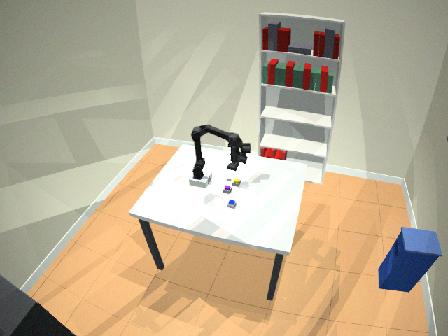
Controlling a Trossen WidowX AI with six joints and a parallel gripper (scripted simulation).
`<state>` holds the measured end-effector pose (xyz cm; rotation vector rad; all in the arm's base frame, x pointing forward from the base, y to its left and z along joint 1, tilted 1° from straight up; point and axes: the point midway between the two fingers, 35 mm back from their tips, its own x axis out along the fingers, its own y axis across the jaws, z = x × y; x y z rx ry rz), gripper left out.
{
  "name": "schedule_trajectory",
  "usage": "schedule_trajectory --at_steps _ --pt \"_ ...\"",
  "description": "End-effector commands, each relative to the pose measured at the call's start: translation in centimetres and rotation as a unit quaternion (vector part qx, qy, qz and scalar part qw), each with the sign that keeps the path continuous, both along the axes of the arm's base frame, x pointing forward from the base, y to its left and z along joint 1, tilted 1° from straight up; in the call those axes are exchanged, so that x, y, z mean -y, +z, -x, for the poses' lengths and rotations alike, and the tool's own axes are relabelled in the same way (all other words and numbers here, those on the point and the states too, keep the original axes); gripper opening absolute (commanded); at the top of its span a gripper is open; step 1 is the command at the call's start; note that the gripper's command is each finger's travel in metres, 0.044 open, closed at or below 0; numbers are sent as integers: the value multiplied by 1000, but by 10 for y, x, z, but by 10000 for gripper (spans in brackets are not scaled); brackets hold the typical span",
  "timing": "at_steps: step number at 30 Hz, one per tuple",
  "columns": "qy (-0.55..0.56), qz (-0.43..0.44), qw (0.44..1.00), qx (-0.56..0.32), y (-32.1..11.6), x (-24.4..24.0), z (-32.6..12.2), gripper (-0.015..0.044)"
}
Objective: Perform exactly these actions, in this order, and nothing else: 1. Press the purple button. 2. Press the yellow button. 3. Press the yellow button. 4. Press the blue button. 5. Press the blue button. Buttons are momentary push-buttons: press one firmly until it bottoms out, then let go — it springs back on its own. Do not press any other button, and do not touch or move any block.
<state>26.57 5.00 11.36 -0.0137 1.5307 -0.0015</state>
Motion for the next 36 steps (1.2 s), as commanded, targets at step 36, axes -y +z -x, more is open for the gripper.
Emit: schedule_trajectory --at_steps 36 --pt "-8 1 1000 -1 -94 -7 -7 20"
